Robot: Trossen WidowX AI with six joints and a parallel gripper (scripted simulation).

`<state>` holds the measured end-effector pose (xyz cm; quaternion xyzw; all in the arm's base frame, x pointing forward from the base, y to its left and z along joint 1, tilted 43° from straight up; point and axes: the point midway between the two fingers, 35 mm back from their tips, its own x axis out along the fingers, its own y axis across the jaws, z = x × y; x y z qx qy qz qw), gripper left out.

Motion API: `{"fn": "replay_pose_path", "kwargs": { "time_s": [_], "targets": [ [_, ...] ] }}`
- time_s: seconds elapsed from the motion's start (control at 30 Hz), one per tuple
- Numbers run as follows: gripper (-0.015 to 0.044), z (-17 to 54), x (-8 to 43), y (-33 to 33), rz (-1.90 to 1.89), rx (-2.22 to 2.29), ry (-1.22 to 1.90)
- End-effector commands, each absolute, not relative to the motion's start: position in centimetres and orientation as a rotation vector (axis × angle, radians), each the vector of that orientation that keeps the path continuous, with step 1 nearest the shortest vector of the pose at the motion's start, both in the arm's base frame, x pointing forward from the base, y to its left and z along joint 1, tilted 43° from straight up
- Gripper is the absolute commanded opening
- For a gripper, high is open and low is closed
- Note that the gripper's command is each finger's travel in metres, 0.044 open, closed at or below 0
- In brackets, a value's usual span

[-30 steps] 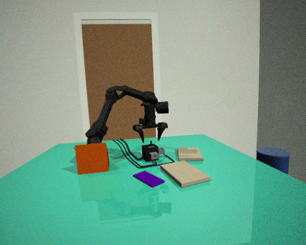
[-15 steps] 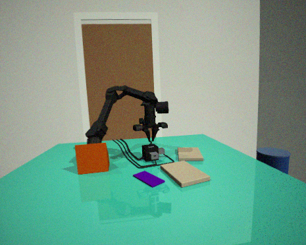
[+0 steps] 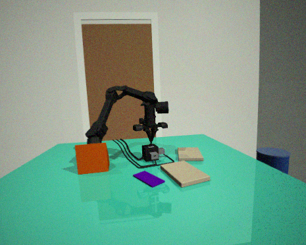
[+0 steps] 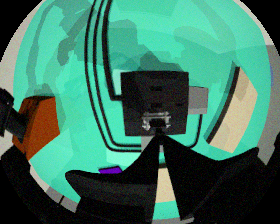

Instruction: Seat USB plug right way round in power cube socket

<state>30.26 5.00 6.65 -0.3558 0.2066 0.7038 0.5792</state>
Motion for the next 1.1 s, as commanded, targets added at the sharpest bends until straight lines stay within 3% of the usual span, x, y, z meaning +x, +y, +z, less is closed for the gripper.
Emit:
{"fn": "replay_pose_path", "kwargs": {
  "time_s": [0.0, 1.07],
  "targets": [
    [0.0000, 6.7, 30.3, 5.0, 1.646, -0.833, 0.482],
    [0.0000, 8.1, 30.4, 3.7, 1.646, -0.832, 0.484]
  ]
}}
